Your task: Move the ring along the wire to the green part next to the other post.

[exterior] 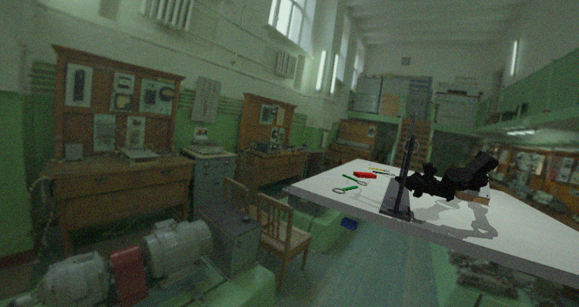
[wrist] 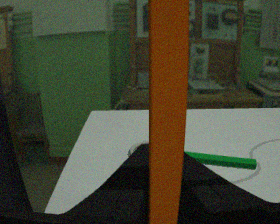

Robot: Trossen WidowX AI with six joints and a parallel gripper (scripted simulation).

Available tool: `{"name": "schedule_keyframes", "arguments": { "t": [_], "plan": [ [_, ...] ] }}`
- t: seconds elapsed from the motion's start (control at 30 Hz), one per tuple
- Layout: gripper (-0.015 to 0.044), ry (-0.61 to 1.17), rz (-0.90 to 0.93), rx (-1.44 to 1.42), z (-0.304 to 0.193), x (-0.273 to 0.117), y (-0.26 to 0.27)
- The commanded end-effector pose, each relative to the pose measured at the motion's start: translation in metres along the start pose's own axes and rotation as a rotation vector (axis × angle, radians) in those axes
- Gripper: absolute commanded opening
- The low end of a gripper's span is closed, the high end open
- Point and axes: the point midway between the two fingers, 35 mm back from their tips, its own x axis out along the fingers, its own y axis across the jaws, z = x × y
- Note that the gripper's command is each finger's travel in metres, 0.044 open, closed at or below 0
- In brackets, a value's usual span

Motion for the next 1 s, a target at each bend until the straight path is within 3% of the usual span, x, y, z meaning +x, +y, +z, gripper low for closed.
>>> {"name": "schedule_keyframes", "arguments": {
  "t": [0.0,0.1,0.97],
  "plan": [
    [-0.0076,0.0,0.0,0.0,0.0,0.0,0.0],
    [-0.015,0.0,0.0,0.0,0.0,0.0,0.0],
    [-0.015,0.0,0.004,0.001,0.018,0.0,-0.001]
  ]
}}
